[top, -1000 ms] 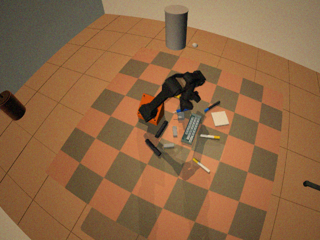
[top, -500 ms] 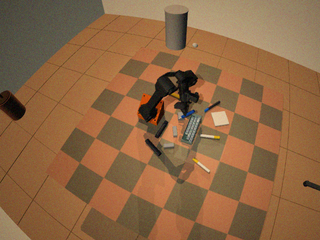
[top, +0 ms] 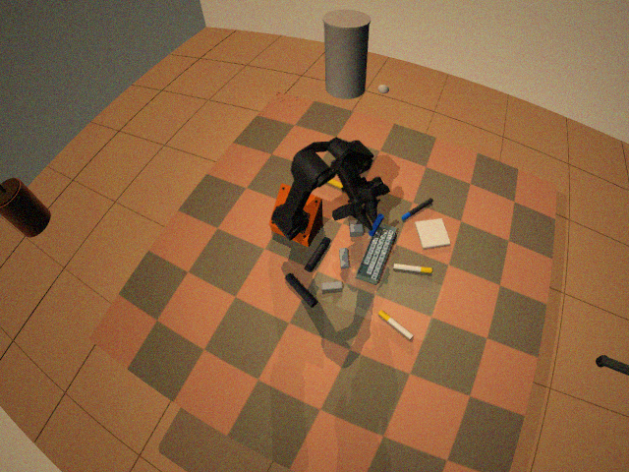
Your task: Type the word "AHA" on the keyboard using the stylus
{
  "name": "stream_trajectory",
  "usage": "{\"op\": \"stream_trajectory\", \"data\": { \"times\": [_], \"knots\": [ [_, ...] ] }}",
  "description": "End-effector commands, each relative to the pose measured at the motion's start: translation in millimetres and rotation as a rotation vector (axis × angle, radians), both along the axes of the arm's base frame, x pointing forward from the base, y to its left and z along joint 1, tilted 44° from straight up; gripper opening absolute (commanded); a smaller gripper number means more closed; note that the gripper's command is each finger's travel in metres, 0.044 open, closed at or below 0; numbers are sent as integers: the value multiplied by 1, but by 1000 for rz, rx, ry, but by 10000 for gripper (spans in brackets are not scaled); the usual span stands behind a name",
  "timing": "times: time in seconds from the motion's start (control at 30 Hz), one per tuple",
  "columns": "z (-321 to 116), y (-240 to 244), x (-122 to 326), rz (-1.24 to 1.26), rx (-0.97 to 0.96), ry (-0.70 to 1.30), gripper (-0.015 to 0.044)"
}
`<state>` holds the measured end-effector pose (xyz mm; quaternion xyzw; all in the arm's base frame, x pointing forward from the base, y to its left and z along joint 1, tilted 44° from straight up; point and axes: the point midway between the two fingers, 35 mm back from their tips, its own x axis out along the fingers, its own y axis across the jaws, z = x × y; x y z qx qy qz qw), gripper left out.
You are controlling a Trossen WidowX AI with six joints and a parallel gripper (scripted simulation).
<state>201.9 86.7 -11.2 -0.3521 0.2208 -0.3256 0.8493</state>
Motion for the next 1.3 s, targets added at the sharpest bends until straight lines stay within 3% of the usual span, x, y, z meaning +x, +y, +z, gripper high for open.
{"op": "stream_trajectory", "data": {
  "times": [0.0,0.8,0.9,1.27],
  "knots": [
    [10,5,4,74,79,-112,0],
    [-12,-17,4,101,105,-151,0],
    [-13,-18,4,101,105,-150,79],
    [-16,-22,5,101,105,-151,81]
  ]
}}
